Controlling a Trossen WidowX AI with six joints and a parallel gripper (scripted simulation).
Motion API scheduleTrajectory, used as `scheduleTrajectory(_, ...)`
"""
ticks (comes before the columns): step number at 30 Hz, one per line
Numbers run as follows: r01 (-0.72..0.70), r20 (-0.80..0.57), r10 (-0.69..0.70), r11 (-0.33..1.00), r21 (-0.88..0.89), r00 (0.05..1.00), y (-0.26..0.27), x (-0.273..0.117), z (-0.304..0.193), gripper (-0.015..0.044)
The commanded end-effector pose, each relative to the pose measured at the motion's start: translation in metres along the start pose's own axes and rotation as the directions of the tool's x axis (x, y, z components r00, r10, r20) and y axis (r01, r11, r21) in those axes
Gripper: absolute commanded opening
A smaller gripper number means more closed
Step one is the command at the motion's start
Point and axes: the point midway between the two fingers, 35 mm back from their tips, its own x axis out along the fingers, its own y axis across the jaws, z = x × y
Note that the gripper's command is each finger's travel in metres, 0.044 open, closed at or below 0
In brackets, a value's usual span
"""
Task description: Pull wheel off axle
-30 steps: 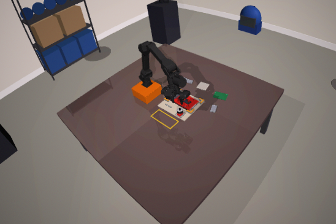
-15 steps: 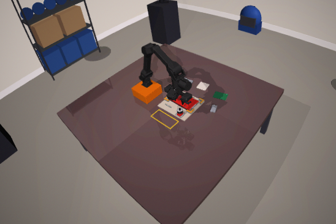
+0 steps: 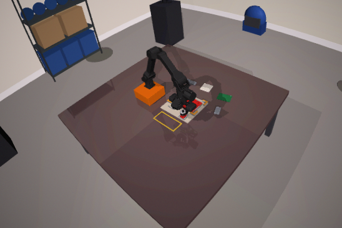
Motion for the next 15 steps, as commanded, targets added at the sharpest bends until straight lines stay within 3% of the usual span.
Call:
scheduleTrajectory(1,0.004,-0.004,-0.004,1.000,0.002,1.000,-0.0025,0.0152,0.0006,0.0300)
scheduleTrajectory(7,0.004,-0.004,-0.004,1.000,0.002,1.000,-0.0025,0.0152,0.0006,0.0300)
scheduleTrajectory(10,0.000,0.000,0.000,1.000,0.003,1.000,-0.0013,0.0115,0.0010,0.0221)
scheduleTrajectory(15,0.000,0.000,0.000,1.000,0.003,1.000,-0.0013,0.0115,0.0010,0.0188)
